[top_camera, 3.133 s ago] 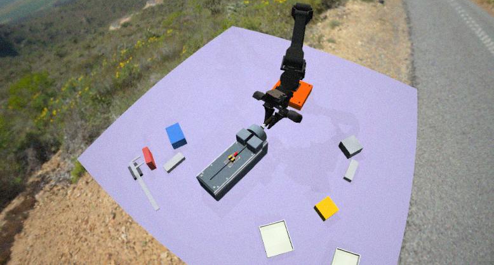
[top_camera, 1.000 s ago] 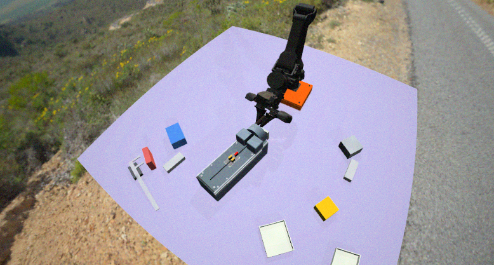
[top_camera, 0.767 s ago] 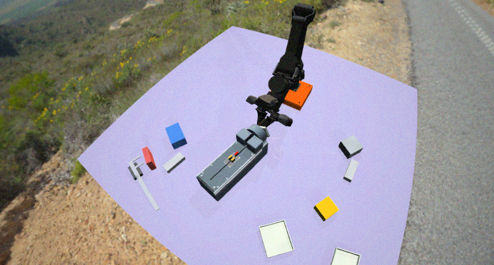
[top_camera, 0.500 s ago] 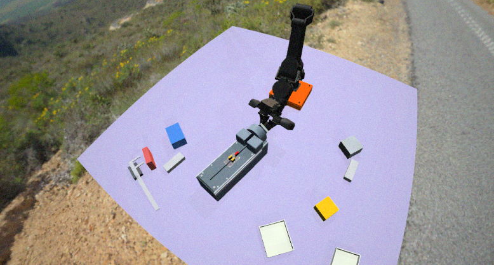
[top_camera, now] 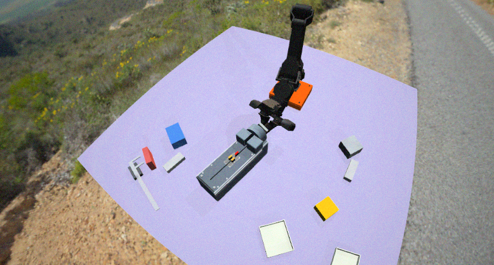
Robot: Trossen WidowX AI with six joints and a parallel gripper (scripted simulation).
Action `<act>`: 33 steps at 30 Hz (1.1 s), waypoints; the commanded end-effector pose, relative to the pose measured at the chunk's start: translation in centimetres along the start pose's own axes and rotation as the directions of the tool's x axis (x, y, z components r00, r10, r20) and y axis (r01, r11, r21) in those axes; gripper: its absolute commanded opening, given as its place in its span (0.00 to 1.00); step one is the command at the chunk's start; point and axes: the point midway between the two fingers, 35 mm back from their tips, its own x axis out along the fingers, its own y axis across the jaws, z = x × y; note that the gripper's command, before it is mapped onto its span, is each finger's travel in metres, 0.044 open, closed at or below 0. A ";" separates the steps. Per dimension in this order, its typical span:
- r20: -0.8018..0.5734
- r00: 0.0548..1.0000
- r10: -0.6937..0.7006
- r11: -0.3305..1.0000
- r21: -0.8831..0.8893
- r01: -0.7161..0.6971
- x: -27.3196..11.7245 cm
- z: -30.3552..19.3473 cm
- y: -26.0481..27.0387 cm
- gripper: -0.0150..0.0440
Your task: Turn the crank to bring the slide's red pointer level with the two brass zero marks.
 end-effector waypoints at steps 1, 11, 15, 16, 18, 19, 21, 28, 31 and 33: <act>-0.003 1.000 0.008 1.000 0.001 -0.008 0.0 0.0 0.2 0.25; -0.003 1.000 0.007 1.000 0.001 -0.007 0.1 0.0 0.1 0.25; -0.003 1.000 0.007 1.000 0.001 -0.007 0.1 -0.1 0.1 0.25; -0.003 1.000 0.007 1.000 0.001 -0.007 0.1 -0.1 0.1 0.25; -0.002 1.000 0.001 1.000 -0.001 -0.001 0.0 0.0 0.0 0.25; -0.002 1.000 0.001 1.000 -0.001 -0.001 0.0 0.0 0.0 0.25; -0.002 1.000 0.001 1.000 -0.001 -0.001 0.0 0.0 0.0 0.25; -0.002 1.000 0.001 1.000 -0.001 -0.001 0.0 0.0 0.0 0.34; -0.002 1.000 0.001 1.000 -0.001 -0.001 0.0 0.0 0.0 0.48; -0.002 1.000 0.001 1.000 -0.001 -0.001 0.0 0.0 0.0 0.57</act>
